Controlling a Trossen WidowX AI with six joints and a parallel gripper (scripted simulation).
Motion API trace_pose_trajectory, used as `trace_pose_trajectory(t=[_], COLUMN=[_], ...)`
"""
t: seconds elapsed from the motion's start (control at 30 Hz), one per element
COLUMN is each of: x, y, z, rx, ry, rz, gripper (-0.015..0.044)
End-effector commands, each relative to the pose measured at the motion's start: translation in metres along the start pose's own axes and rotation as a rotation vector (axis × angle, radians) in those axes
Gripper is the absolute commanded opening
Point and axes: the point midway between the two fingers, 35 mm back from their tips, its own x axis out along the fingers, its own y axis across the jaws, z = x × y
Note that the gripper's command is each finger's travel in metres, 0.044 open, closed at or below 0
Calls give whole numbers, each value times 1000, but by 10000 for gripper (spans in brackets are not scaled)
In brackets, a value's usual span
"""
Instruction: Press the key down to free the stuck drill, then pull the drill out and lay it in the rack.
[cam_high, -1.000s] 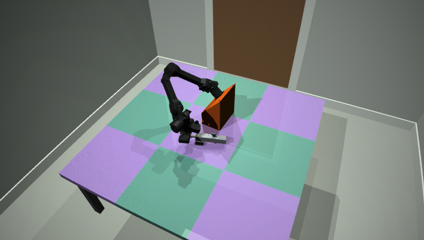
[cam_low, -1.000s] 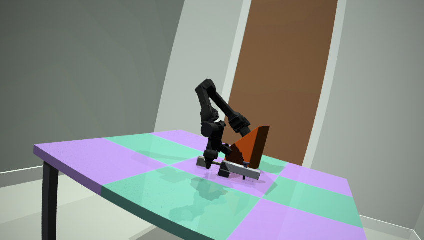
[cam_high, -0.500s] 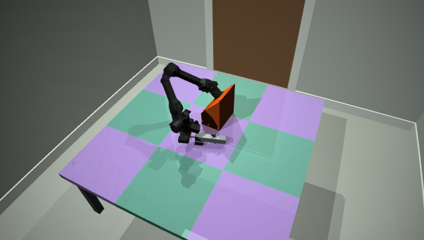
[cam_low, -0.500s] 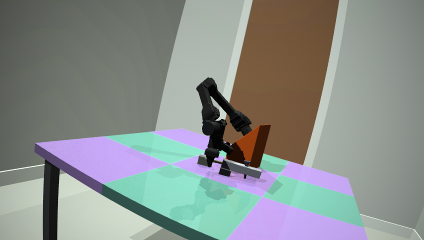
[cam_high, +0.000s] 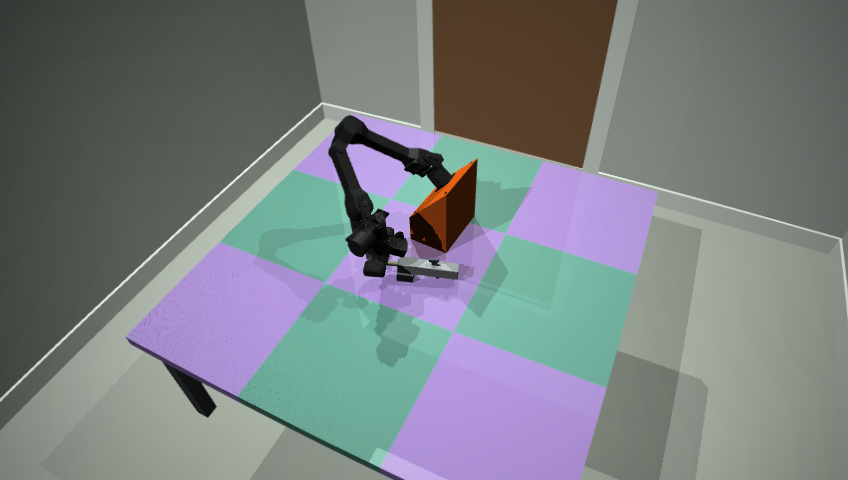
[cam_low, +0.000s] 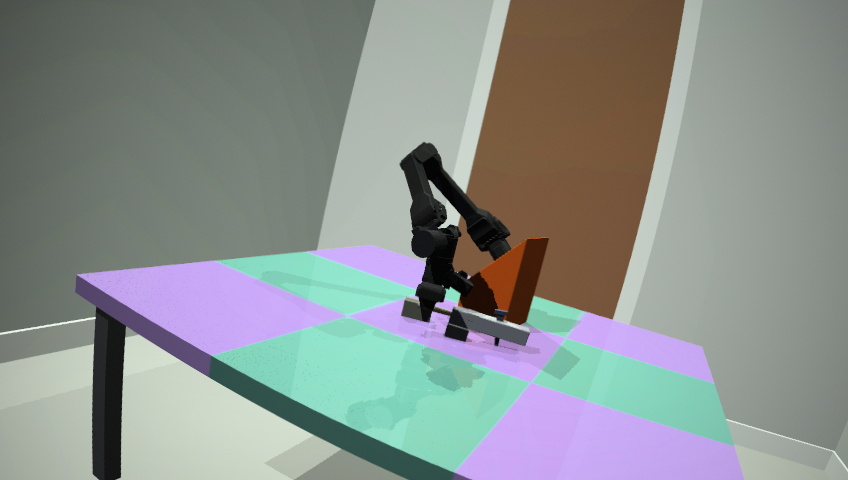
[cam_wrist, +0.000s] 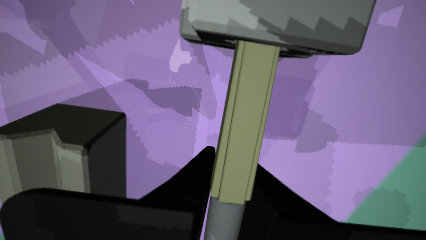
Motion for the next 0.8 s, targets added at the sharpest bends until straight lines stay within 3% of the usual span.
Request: trace_pose_trajectory(t=[0.0,0.77], x=[0,-4], y=[0,-1], z=[-5,-34], rx=[-2,-2], ry=[1,2], rz=[0,0], gripper=[0,0])
